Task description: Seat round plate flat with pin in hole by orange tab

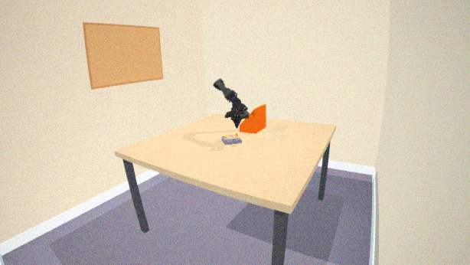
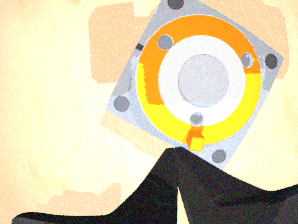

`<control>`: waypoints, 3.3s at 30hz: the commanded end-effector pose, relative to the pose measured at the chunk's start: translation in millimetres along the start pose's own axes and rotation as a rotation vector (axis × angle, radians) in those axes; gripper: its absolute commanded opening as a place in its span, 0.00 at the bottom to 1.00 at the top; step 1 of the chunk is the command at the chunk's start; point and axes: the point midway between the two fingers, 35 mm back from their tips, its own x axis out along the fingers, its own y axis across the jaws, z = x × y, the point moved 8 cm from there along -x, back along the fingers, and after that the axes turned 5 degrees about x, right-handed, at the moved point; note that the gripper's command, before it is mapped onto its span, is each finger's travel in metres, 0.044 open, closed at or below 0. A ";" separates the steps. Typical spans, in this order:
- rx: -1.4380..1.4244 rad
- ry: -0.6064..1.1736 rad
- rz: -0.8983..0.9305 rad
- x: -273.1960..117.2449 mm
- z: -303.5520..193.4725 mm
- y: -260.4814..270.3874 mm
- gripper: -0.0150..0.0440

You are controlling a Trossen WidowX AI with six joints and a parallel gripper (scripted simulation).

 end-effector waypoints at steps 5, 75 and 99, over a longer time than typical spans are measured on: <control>-0.204 0.122 -0.092 -0.9 -1.9 -23.7 0.25; -0.202 0.120 -0.092 52.0 12.9 24.5 0.25; -0.201 0.119 -0.092 53.4 36.3 33.1 0.25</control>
